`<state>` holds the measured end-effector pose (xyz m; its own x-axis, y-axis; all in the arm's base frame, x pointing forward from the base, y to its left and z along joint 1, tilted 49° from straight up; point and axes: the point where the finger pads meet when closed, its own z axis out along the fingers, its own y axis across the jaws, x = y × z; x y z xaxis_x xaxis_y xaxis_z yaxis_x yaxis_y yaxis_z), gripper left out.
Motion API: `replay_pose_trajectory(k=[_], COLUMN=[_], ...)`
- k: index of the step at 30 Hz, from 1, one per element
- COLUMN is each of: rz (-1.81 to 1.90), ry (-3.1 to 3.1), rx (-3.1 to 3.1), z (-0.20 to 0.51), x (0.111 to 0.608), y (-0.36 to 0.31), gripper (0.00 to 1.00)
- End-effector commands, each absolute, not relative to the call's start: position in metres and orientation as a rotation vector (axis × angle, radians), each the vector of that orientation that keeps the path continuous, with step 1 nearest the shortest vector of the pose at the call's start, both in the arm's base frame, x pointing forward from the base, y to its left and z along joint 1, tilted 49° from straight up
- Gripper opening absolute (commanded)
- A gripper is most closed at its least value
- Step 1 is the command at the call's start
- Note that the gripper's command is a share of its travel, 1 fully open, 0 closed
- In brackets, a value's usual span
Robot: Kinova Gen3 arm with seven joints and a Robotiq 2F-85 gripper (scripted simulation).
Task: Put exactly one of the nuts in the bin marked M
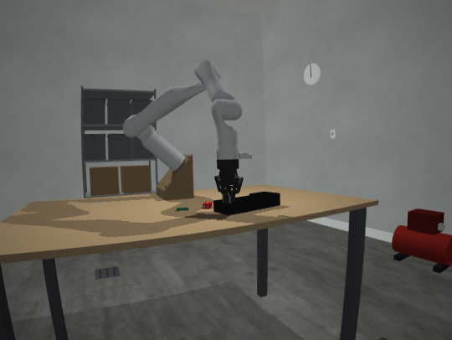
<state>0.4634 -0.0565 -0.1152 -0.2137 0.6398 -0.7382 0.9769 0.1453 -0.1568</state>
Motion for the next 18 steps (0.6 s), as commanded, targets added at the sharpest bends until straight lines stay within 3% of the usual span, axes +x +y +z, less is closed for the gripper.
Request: replay_pose_trajectory(k=[1,18], rz=[-0.873,-0.869], ry=[1.923,1.917], rx=[1.539,1.541], z=[-0.111,-0.097], x=[0.462,0.463], y=[-0.053,-0.037], gripper=[0.31,0.31])
